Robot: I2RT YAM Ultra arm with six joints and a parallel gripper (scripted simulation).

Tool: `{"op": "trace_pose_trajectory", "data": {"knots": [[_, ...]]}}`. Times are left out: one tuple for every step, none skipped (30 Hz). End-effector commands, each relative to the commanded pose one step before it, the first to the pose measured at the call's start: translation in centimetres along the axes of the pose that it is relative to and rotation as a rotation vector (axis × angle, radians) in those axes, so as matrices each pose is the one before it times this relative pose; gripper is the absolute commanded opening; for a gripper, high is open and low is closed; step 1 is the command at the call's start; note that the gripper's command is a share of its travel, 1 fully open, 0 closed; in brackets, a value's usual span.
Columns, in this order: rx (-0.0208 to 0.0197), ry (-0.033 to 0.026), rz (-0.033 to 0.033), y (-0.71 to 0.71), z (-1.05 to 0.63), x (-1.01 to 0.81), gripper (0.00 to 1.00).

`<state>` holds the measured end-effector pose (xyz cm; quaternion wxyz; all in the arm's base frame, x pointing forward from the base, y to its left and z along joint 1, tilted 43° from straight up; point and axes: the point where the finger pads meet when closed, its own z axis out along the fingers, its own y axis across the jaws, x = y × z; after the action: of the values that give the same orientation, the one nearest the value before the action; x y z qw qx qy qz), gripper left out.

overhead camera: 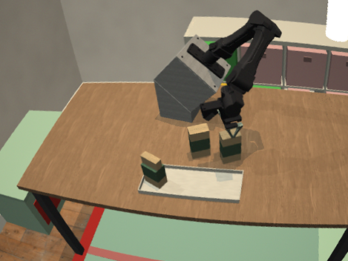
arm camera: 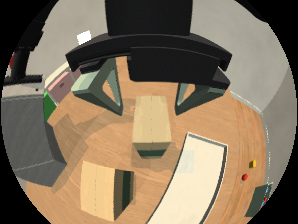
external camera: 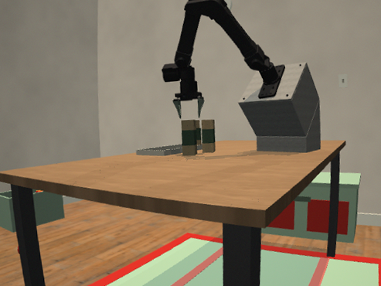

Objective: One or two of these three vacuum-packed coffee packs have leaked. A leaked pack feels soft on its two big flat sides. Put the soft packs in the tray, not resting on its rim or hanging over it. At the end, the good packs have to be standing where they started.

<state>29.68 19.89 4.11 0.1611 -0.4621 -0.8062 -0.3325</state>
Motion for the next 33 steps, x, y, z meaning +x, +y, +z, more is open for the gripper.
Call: {"op": "trace_pose_trajectory", "data": {"knots": [[-0.06693, -0.03085, -0.02568, 2.207, -1.487, -0.42, 0.77], [0.00595, 0.001, 0.00778, -0.163, 0.241, -0.12, 0.77], [0.00845, 0.00137, 0.00722, -0.232, 0.333, -0.171, 0.77], [0.01048, 0.00165, 0.00893, -0.29, 0.413, -0.212, 0.77], [0.0, 0.0, 0.0, 0.0, 0.0, 0.0, 0.77], [0.0, 0.0, 0.0, 0.0, 0.0, 0.0, 0.77], [0.00587, 0.00294, -0.00205, -0.113, 0.322, 0.133, 0.77], [0.0131, 0.00546, -0.00153, -0.474, 0.465, 0.292, 0.77], [0.0104, 0.00264, 0.00452, -0.492, 0.363, 0.07, 0.77], [0.00911, 0.00123, 0.0076, -0.503, 0.32, -0.042, 0.77], [0.00791, 0.00098, 0.00655, -0.436, 0.316, -0.038, 0.77], [-0.00049, -0.0004, 0.00062, 0.005, 0.196, -0.024, 0.77], [-0.00259, -0.00183, 0.00335, 0.034, 0.137, -0.137, 0.77], [-0.00578, -0.00121, -0.00292, 0.28, 0.133, -0.018, 0.77], [-0.00184, 0.00048, -0.00422, 0.153, 0.24, 0.087, 0.77], [0.0072, 0.002, 0.00103, -0.307, 0.386, 0.098, 0.77], [0.00348, 0.00044, 0.00208, -0.179, 0.295, 0.002, 0.77], [0.0, -0.00009, -0.00001, -0.001, 0.237, 0.001, 0.77], [-0.00073, -0.00058, 0.00094, 0.01, 0.206, -0.039, 0.77], [-0.00216, -0.00153, 0.0028, 0.031, 0.148, -0.116, 0.77], [-0.00708, -0.0015, -0.00243, 0.329, 0.087, -0.05, 0.77], [0.0, 0.0, 0.0, 0.0, 0.0, 0.0, 0.77], [0.0, 0.0, 0.0, 0.0, 0.0, 0.0, 0.77], [-0.04112, -0.00714, -0.01852, 1.241, -0.924, 0.248, 0.77], [0.01626, 0.00475, 0.00189, -0.507, 0.605, 0.135, 0.77], [0.02893, 0.00549, 0.01074, -0.876, 0.932, -0.086, 0.77], [0.00382, 0.00017, 0.00301, -0.18, 0.202, -0.041, 0.77], [0.00153, -0.0002, 0.00199, -0.1, 0.125, -0.033, 0.77], [-0.00575, -0.00394, 0.00768, 0.087, -0.103, -0.321, 0.77], [-0.00509, -0.00342, 0.00661, 0.08, -0.1, -0.278, 0.77], [-0.01704, -0.00076, -0.01343, 0.504, -0.419, 0.349, 0.77], [-0.01176, -0.00051, -0.00923, 0.46, -0.223, 0.181, 0.77], [-0.01068, -0.0001, -0.00941, 0.664, -0.06, 0.075, 0.77]]}}
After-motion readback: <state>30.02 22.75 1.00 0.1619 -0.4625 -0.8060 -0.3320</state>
